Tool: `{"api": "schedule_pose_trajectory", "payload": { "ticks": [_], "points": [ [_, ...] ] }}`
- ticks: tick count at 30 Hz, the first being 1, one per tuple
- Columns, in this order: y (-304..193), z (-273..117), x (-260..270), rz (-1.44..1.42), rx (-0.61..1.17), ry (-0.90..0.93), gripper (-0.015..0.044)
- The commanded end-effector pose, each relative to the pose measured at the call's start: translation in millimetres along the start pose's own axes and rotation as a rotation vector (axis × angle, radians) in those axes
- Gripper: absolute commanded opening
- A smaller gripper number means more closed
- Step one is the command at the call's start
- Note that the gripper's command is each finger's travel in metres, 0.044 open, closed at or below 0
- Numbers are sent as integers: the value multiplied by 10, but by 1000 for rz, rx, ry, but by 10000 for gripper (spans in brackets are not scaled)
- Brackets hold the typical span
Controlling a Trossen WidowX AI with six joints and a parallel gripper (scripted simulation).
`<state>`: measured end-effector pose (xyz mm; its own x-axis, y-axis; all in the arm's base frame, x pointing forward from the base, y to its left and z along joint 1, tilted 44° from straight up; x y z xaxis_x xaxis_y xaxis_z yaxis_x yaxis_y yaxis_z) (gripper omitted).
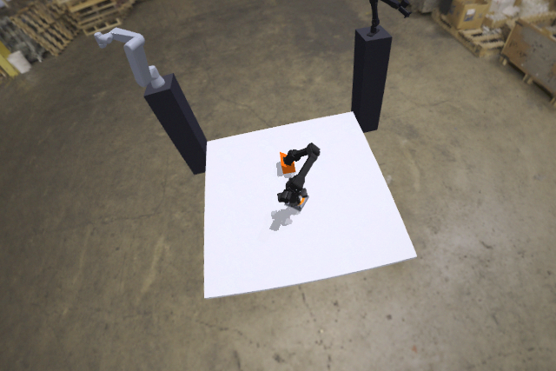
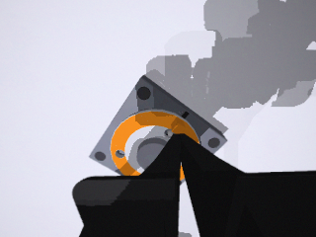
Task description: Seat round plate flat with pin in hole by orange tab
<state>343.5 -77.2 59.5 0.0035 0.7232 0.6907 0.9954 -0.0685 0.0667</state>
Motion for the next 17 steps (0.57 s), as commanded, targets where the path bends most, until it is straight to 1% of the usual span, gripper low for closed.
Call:
{"api": "schedule_pose_trajectory", "payload": {
  "ticks": [1,2,17],
  "points": [
    [1,-125,3,-8,4,-5,0],
    [3,-39,-2,0,-2,-1,0],
    [3,-39,-2,0,-2,-1,0]
  ]
}}
Point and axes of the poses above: the point midway between the two fingers, 35 mm back from their tips, its own z axis out along the fingers, its own x axis across the jaws, y = z × x, the point moved 2 cm from there along -z, back along the fingers, and after that the axes turned 1 degree about -z, right-handed, at the moved point
